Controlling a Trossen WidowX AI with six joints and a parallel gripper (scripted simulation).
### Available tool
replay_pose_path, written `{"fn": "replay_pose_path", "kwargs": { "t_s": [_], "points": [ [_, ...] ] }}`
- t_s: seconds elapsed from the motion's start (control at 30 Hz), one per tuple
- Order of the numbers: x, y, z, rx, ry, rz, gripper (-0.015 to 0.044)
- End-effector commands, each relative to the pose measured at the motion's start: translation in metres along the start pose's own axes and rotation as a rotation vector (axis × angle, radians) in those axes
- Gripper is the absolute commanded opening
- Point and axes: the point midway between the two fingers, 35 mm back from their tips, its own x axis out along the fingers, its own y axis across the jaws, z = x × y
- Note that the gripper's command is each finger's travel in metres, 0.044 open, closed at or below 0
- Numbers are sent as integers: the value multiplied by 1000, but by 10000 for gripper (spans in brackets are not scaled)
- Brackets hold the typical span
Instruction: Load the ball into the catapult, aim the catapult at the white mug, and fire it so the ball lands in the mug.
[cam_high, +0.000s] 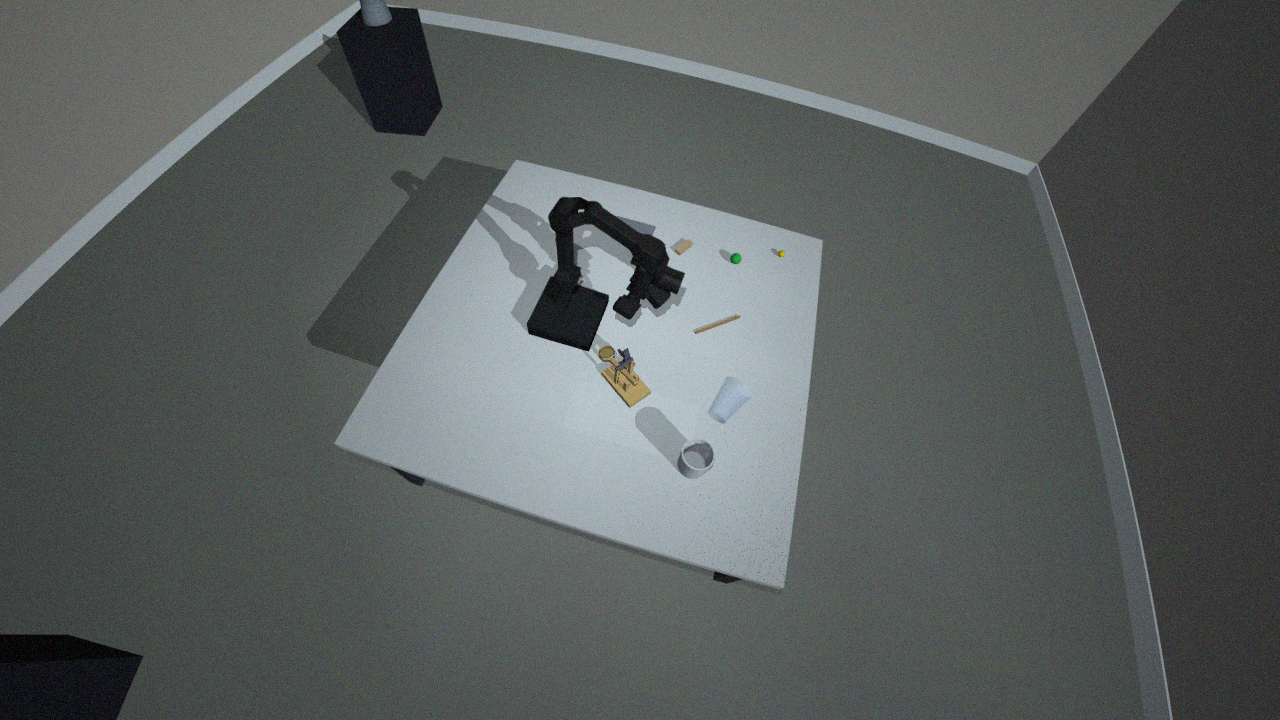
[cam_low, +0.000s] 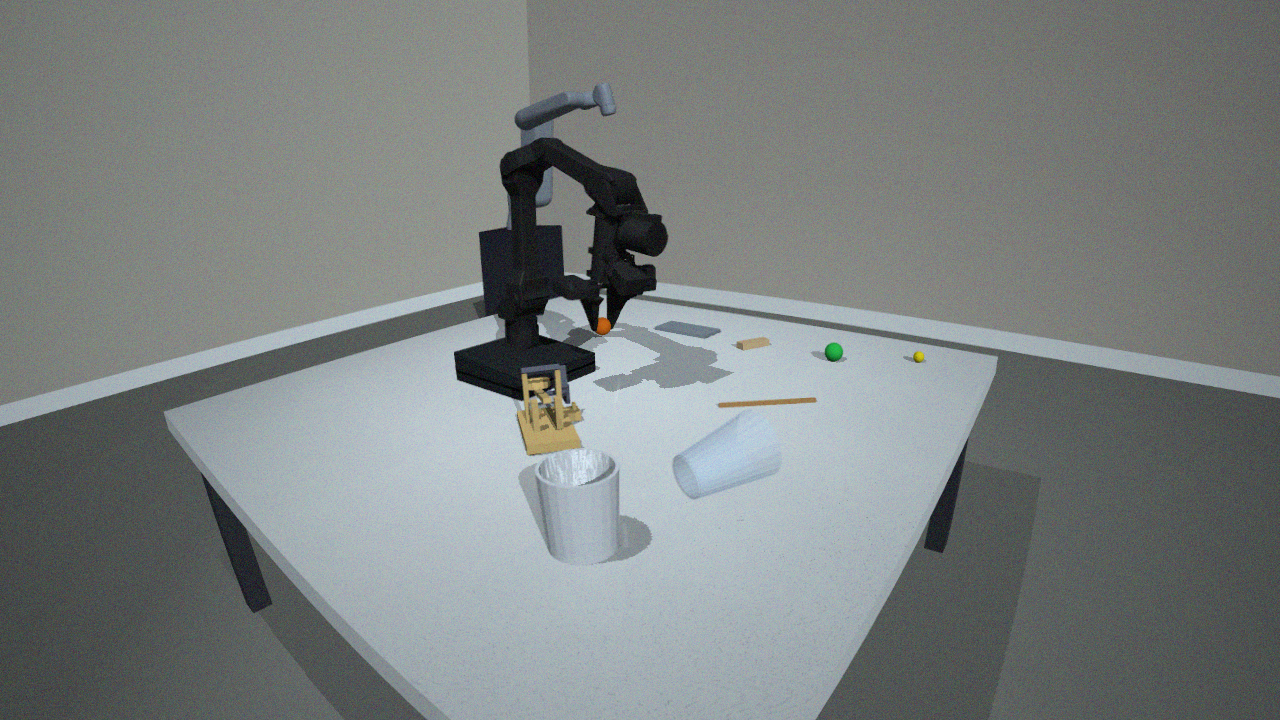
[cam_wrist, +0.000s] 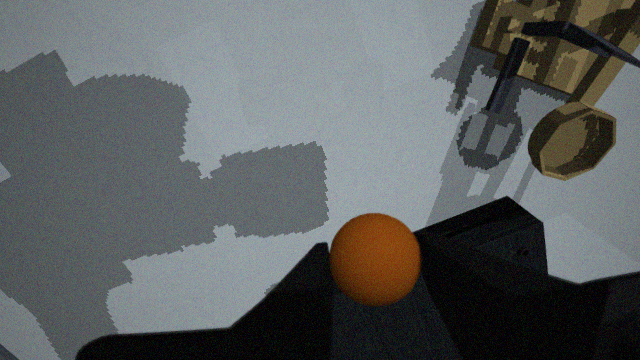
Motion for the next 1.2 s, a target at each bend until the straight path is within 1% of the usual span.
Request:
{"fn": "replay_pose_path", "kwargs": {
  "t_s": [0.0, 0.57, 1.03, 1.17],
  "points": [
    [2, -11, 4, 26, 23, 4, 0],
    [16, -80, 15, 197, 131, 47, 0],
    [29, -139, 7, 339, 209, 116, 0],
    [32, -146, 5, 354, 216, 125, 0]
  ]
}}
